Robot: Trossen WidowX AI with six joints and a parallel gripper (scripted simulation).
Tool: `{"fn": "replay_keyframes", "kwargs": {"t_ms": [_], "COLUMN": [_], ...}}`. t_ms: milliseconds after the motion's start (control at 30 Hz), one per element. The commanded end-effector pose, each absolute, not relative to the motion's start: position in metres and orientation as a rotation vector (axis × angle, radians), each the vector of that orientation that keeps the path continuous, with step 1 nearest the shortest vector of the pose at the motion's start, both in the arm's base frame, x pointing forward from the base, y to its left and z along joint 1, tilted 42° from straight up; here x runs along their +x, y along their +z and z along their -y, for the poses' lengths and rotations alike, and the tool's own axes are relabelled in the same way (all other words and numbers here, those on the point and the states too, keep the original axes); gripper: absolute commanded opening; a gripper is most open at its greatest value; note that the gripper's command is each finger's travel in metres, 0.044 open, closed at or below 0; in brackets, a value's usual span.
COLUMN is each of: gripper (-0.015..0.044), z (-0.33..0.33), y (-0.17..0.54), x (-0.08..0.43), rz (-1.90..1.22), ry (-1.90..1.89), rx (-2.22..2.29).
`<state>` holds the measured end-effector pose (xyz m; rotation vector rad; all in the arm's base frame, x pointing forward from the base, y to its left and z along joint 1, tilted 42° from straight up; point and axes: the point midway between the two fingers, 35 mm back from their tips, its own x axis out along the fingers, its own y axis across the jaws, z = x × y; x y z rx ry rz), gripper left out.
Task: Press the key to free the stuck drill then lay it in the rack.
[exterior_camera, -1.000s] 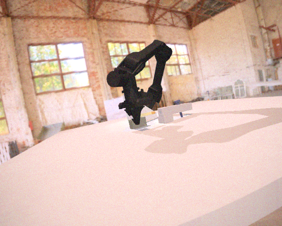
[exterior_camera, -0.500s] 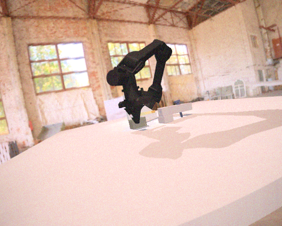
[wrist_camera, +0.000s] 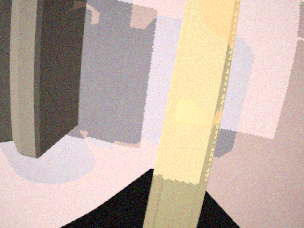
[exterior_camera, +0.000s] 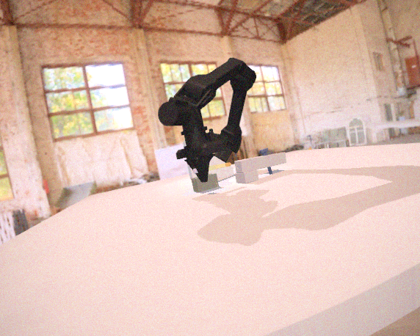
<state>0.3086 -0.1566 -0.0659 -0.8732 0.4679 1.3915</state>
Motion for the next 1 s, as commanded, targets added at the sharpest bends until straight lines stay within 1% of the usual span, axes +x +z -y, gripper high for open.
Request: {"fn": "replay_keyframes", "kwargs": {"t_ms": [0, 967], "gripper": [0.0000, 0.0000], "z": [0.1587, 0.1637], "y": [-0.0633, -0.0563], "x": [0.3082, 0.3063], "rz": [-0.466, -0.467], "ry": [1.392, 1.392], "rx": [-0.882, -0.882]}}
